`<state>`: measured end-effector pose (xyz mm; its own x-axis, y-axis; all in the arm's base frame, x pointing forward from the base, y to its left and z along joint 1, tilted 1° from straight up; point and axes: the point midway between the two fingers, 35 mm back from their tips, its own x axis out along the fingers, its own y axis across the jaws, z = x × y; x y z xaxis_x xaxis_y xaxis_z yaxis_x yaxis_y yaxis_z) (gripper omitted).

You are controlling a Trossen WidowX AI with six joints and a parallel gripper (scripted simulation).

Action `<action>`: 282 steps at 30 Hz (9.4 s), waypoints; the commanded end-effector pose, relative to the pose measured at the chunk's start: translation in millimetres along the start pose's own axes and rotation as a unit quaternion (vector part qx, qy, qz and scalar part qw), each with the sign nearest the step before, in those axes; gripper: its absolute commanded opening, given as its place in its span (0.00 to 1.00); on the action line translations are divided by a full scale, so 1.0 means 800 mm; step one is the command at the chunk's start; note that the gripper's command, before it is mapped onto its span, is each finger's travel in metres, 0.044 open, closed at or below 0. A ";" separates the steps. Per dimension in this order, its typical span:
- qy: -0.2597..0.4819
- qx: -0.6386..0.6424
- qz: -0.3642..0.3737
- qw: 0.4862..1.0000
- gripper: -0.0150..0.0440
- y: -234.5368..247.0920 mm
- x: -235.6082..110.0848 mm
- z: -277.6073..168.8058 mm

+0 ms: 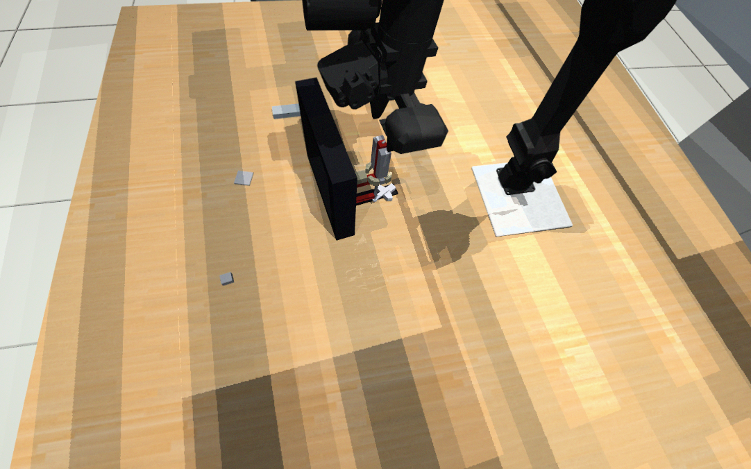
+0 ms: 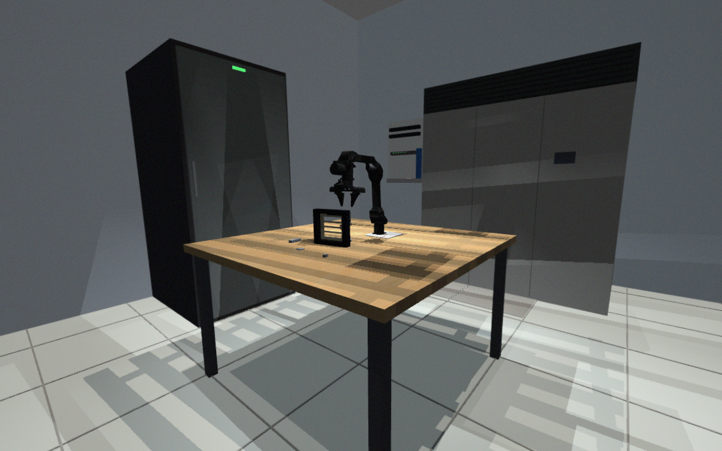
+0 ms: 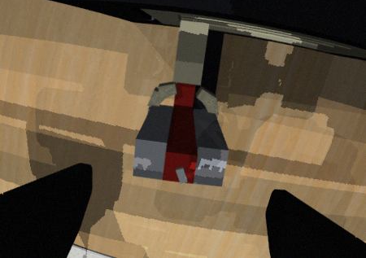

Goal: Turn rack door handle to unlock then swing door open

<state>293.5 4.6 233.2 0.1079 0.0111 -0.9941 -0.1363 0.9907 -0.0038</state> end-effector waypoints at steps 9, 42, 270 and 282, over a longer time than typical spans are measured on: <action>0.011 -0.004 0.003 1.000 0.74 0.001 0.023 0.001; 0.030 -0.006 0.004 1.000 0.70 0.001 0.085 -0.003; 0.028 0.528 -0.015 0.849 0.28 -0.026 0.083 -0.044; 0.030 0.451 -0.013 0.892 0.28 -0.045 0.082 -0.062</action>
<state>255.3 -36.6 162.9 0.0287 0.0016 -0.9996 0.7615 0.6477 0.0229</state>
